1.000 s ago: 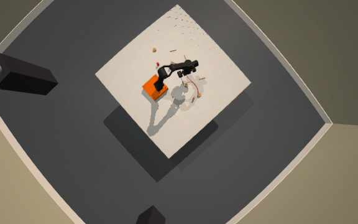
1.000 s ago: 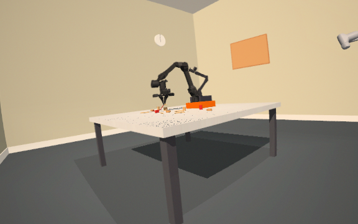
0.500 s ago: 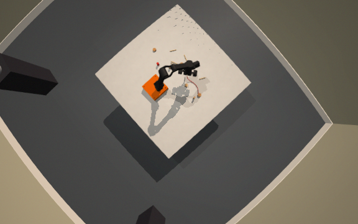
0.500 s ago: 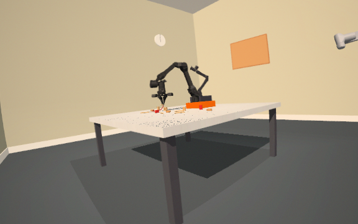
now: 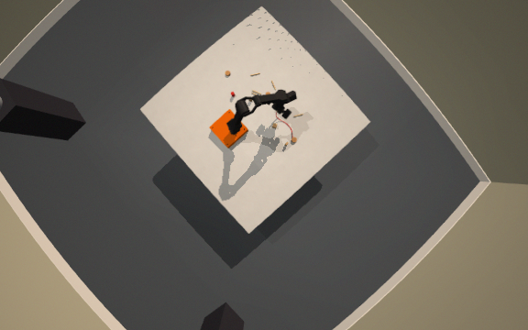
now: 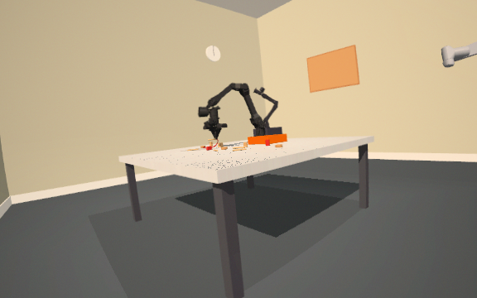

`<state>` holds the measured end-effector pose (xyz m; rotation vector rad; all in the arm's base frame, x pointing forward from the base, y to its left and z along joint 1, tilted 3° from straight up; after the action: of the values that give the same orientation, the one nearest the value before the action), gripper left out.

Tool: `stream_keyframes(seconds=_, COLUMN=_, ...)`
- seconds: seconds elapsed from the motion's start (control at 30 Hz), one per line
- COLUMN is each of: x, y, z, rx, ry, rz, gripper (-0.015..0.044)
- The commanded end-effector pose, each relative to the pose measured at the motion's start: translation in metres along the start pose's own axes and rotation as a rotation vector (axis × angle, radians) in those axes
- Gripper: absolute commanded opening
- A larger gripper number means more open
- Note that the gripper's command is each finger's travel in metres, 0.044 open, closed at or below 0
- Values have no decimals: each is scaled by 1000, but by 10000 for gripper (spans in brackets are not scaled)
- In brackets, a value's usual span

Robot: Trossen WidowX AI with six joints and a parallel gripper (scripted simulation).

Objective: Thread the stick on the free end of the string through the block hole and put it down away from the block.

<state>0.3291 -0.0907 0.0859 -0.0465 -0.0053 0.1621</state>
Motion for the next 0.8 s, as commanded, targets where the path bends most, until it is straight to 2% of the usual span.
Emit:
stream_keyframes(seconds=0.0, x=1, y=-3, z=-1, rx=5, ry=3, rz=-151, gripper=0)
stream_keyframes(seconds=0.77, x=5, y=-20, z=-1, rx=3, ry=3, rz=-992, gripper=0)
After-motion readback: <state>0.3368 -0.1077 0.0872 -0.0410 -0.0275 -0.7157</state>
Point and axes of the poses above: the point midway between the two fingers, 35 mm back from their tips, its own z axis back along the fingers, its own y axis across the jaws, x = y × z, the point moved 4 cm from there along z, back along the fingers, and after that the axes turned 1 degree about -z, right-handed, at the moved point
